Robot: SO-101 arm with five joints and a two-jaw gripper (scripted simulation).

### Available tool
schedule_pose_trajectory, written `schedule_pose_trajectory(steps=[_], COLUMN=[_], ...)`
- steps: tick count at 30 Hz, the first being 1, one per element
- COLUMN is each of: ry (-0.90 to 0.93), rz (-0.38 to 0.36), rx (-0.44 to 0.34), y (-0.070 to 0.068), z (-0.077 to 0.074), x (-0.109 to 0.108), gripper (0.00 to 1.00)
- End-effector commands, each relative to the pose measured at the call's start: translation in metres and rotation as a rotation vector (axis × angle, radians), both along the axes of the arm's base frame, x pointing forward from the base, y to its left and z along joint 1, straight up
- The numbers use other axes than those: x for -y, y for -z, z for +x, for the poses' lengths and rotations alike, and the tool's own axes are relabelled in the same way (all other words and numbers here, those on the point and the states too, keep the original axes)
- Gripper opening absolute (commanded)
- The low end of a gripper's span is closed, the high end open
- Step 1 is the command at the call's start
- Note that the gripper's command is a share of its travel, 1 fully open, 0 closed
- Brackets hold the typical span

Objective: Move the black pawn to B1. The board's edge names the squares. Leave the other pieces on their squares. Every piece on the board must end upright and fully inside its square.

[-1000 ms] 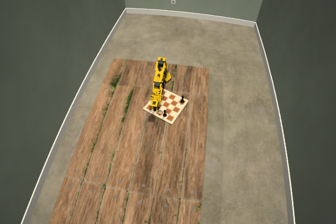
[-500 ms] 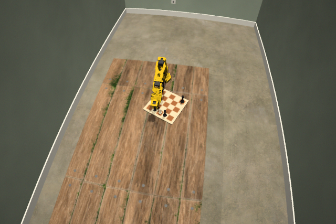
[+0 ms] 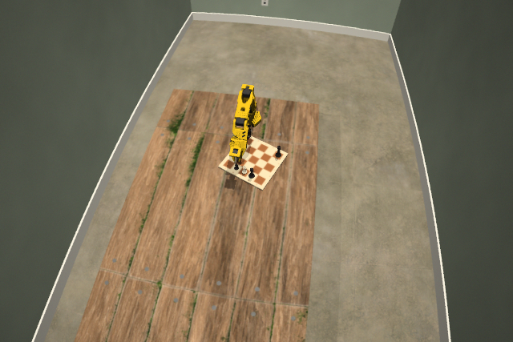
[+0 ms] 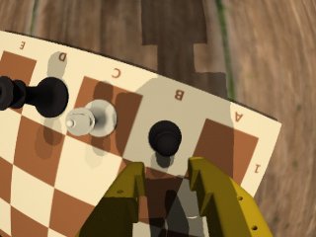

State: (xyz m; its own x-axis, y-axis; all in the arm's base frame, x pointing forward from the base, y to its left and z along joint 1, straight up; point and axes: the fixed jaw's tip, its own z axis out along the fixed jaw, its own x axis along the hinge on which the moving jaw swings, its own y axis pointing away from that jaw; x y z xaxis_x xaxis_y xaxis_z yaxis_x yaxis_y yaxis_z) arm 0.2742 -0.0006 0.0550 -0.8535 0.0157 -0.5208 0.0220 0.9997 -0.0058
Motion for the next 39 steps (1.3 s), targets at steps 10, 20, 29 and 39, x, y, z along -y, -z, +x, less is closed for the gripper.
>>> schedule_pose_trajectory(steps=[10, 20, 29, 39], ry=[0.004, 0.004, 0.085, 0.398], rz=[0.005, 0.005, 0.005, 0.025], rx=[0.005, 0.005, -0.020, -0.119], y=[-0.025, -0.028, -0.030, -0.038], z=[0.000, 0.000, -0.008, -0.053], x=[-0.001, -0.001, 0.021, 0.094], gripper=[0.09, 0.09, 0.12, 0.24])
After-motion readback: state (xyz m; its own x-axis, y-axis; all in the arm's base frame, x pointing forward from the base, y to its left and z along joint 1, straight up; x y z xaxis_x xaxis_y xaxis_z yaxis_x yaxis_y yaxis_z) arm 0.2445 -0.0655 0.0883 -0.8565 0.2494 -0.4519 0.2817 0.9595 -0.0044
